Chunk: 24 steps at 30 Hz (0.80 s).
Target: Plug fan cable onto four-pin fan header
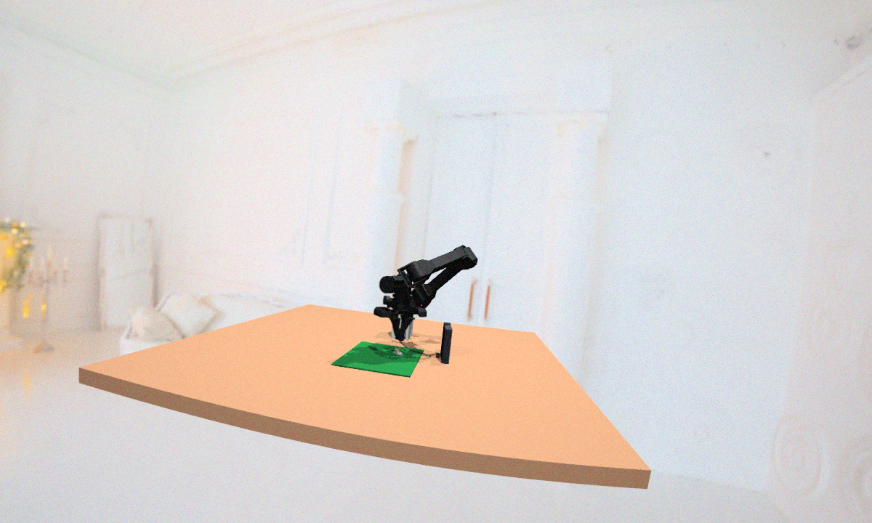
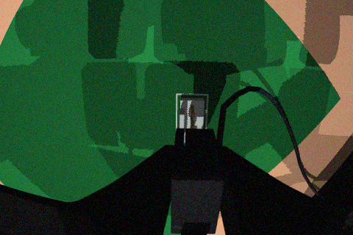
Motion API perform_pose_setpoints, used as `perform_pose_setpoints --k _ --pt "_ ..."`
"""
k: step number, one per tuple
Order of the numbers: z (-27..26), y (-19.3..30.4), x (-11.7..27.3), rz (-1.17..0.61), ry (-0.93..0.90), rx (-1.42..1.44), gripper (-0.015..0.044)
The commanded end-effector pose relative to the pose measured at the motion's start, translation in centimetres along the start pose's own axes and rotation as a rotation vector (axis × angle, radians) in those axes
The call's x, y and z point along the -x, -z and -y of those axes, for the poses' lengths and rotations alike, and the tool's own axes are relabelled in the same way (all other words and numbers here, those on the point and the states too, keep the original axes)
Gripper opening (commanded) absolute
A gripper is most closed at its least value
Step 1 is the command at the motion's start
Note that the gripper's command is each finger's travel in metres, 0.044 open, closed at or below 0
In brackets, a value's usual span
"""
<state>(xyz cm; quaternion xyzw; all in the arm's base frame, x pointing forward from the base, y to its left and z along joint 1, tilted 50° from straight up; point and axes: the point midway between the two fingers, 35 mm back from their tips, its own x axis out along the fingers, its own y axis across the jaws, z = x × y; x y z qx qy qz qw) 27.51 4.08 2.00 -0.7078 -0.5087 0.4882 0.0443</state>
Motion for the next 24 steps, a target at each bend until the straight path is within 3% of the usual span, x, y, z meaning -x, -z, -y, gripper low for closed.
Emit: perform_pose_setpoints --k 1,9,24 --pt "0.0 -0.2 0.0 0.002 -0.001 0.004 0.0000" --pt "0.0 -0.2 -2.2 0.002 0.000 0.007 0.0000" --pt "0.0 -0.1 -2.2 0.002 0.000 0.003 0.0000"
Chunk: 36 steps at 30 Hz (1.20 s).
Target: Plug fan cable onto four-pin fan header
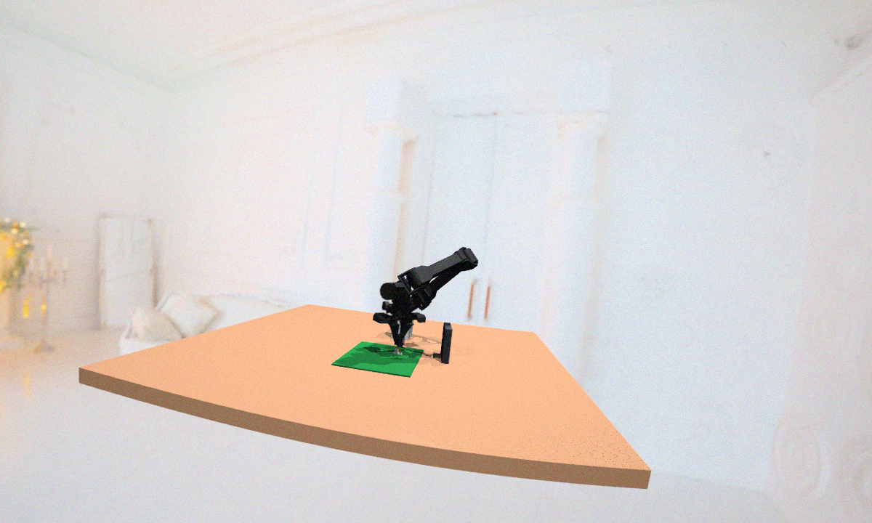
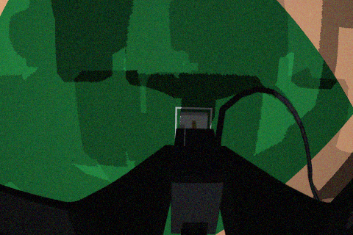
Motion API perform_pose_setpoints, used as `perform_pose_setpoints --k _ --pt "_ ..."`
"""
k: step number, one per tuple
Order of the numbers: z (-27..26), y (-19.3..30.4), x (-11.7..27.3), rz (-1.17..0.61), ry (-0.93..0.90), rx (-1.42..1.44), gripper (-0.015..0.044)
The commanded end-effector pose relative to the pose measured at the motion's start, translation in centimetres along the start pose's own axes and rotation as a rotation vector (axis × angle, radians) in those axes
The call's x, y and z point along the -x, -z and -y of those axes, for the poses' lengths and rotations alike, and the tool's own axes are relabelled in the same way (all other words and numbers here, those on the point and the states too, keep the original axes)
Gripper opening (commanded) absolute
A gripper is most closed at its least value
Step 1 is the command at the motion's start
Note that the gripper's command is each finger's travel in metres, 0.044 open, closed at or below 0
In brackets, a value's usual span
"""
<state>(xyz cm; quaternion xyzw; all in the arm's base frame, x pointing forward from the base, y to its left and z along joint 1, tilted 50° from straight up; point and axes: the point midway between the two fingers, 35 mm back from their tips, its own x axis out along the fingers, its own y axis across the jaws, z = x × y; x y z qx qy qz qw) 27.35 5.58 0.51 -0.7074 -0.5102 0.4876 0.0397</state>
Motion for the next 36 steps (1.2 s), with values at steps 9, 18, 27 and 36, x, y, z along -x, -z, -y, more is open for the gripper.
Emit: perform_pose_setpoints --k 9,18,27,36 --pt "0.06 0.30 -0.07 -0.003 0.002 -0.007 0.0000" --pt "0.06 0.26 -0.24 -0.003 0.002 -0.006 0.0000" --pt "0.07 0.17 -0.43 -0.003 0.002 -0.007 0.0000" --pt "0.08 0.15 -0.61 -0.003 0.002 -0.008 0.0000"
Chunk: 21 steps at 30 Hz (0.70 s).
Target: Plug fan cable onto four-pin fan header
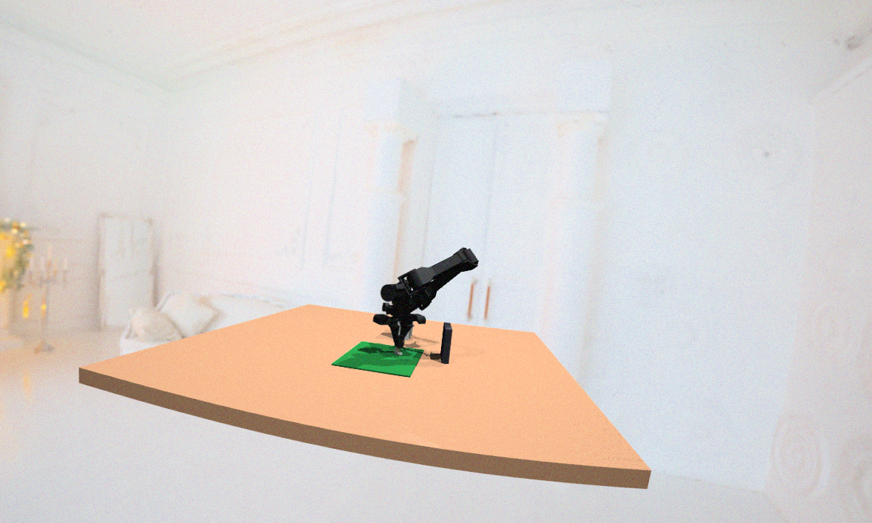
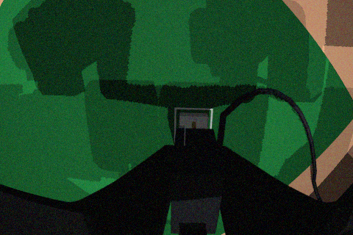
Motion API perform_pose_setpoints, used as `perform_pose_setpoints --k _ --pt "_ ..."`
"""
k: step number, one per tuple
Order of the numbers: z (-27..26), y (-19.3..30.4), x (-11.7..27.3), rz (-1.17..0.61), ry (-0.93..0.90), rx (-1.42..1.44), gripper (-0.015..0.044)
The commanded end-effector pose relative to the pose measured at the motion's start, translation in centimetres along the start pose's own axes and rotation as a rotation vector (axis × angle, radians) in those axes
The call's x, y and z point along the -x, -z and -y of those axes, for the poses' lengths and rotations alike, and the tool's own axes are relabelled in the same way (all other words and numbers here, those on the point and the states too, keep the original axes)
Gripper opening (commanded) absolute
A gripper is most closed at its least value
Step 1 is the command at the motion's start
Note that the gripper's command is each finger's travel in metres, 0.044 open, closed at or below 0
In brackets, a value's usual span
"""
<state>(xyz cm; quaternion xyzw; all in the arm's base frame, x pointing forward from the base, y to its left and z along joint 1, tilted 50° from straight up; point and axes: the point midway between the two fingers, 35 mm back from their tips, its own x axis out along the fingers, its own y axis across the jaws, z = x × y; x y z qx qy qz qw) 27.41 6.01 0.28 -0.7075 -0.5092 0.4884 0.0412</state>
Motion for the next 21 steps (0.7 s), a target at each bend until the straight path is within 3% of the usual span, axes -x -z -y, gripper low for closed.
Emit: perform_pose_setpoints --k 1,21 --pt "0.04 0.03 -0.15 -0.002 0.002 -0.005 0.0000" --pt "0.05 0.06 -0.66 -0.002 0.003 -0.004 0.0000"
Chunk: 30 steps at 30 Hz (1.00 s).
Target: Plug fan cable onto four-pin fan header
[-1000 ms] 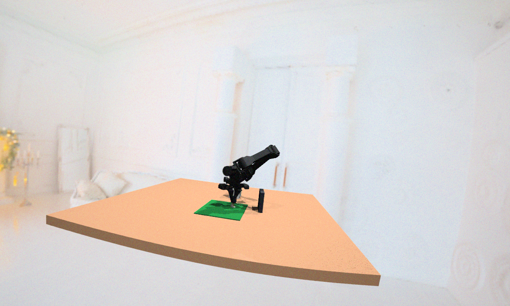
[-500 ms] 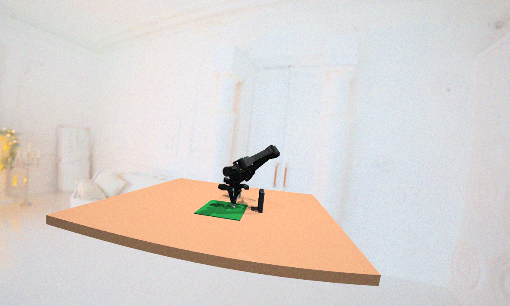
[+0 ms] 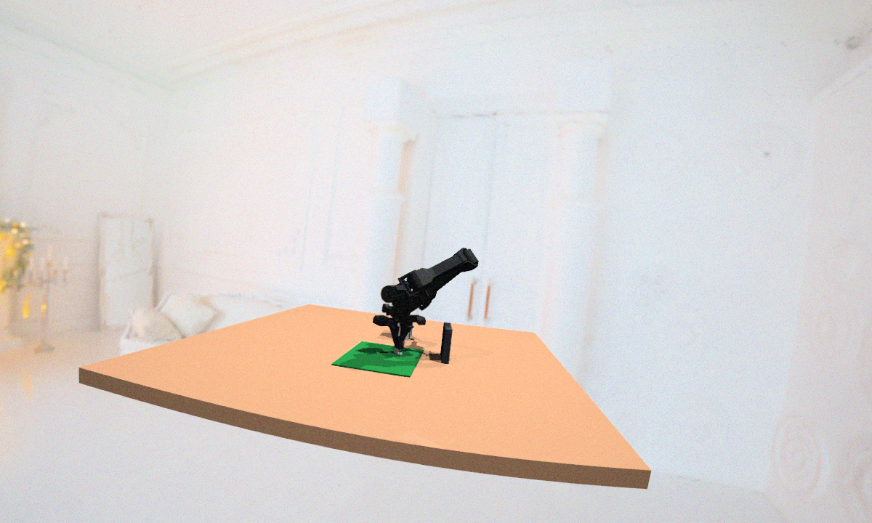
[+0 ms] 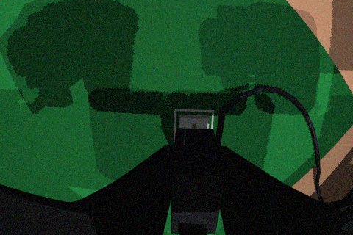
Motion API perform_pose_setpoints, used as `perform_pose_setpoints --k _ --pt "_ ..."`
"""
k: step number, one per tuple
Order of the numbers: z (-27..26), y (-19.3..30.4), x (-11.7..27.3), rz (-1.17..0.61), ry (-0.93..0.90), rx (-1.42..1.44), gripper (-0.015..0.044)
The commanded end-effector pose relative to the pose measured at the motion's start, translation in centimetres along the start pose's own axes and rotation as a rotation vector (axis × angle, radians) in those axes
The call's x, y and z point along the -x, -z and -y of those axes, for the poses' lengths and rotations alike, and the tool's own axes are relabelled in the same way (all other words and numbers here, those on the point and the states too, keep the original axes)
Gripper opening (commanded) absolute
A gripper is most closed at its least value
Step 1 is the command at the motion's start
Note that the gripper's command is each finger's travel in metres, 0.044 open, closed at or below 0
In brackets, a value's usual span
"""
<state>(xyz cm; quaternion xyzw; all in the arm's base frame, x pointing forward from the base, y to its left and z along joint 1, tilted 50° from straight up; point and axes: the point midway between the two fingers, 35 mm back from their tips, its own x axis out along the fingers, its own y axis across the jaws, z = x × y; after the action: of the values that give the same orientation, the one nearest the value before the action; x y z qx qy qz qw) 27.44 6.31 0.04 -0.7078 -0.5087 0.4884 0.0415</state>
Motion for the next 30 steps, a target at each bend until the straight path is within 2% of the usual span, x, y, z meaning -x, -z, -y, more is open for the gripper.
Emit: perform_pose_setpoints --k 1,23,30 --pt "0.1 0.0 -0.3 -0.002 0.003 -0.003 0.0000" --pt "0.1 0.0 -1.7 -0.002 0.004 -0.003 0.0000" --pt "0.1 0.0 -1.3 -0.004 0.003 -0.001 0.0184"
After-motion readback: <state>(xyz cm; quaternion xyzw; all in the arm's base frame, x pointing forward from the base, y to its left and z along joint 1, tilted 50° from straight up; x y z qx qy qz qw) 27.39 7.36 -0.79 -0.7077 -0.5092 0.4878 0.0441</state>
